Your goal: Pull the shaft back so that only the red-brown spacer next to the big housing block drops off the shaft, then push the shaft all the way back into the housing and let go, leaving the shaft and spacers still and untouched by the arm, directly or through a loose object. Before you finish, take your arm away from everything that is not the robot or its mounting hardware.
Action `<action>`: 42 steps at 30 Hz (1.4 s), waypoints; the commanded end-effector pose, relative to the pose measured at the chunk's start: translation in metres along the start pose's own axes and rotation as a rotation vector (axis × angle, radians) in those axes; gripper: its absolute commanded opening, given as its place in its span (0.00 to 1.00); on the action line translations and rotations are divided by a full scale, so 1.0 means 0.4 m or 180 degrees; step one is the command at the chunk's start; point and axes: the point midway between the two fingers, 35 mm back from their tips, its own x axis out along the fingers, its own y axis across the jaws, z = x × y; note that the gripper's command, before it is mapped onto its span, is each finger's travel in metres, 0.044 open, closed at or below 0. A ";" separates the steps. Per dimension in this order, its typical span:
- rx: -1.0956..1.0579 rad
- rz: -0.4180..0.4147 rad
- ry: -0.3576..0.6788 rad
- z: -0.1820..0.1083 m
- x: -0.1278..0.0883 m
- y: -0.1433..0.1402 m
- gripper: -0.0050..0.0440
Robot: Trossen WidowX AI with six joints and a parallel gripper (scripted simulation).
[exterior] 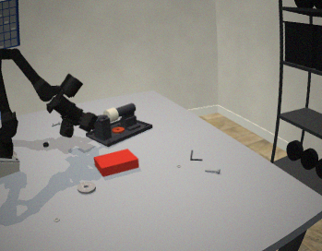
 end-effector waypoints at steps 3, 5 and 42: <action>-0.0004 -0.0016 0.0035 -0.014 0.003 -0.002 0.10; -0.0004 -0.0016 0.0035 -0.015 0.004 -0.002 0.10; -0.0004 -0.0016 0.0035 -0.030 0.019 -0.002 0.10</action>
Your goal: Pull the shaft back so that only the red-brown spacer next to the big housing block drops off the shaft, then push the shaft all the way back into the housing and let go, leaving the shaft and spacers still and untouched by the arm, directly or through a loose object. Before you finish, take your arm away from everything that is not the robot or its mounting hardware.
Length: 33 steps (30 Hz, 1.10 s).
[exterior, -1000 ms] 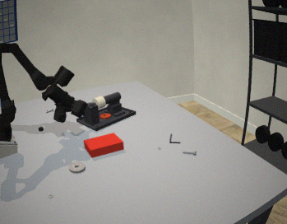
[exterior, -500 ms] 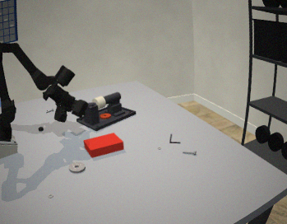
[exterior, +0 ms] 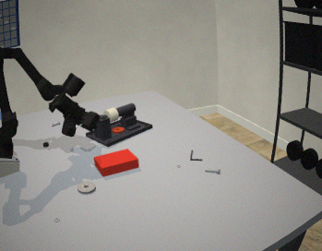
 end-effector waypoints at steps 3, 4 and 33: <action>-0.0003 -0.0019 0.0037 -0.014 0.003 -0.002 0.10; -0.0003 -0.0019 0.0037 -0.014 0.003 -0.002 0.10; -0.0003 -0.0019 0.0037 -0.020 0.009 -0.003 0.10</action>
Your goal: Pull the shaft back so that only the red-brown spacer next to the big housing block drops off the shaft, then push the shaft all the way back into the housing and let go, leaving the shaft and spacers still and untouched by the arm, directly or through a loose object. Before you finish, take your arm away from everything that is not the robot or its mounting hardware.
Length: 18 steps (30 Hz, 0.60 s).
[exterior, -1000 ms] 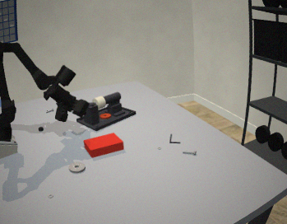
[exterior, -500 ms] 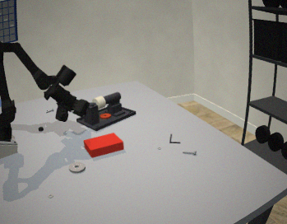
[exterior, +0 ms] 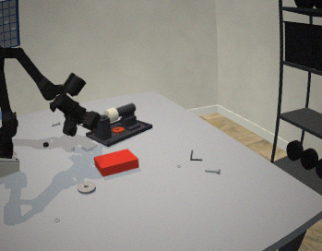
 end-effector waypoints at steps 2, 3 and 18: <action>-0.0003 -0.0023 0.0038 -0.012 0.002 -0.003 0.10; -0.0003 -0.0023 0.0038 -0.013 0.002 -0.003 0.10; -0.0003 -0.0023 0.0038 -0.016 0.005 -0.003 0.10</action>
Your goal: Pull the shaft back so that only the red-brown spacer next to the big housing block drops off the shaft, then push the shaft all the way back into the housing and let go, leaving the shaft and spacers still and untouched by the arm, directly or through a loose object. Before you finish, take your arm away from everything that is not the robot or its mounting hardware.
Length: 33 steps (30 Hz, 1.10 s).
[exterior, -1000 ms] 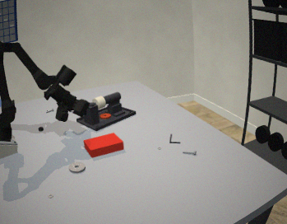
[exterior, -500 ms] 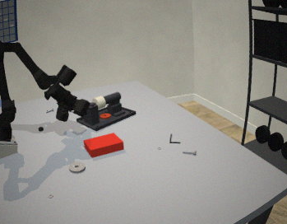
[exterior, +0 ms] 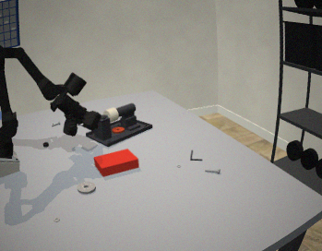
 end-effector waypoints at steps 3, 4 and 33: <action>-0.0004 -0.0024 0.0038 -0.013 0.002 -0.003 0.10; -0.0004 -0.0024 0.0038 -0.013 0.002 -0.003 0.10; 0.0002 0.0001 -0.0002 -0.002 0.003 0.000 0.64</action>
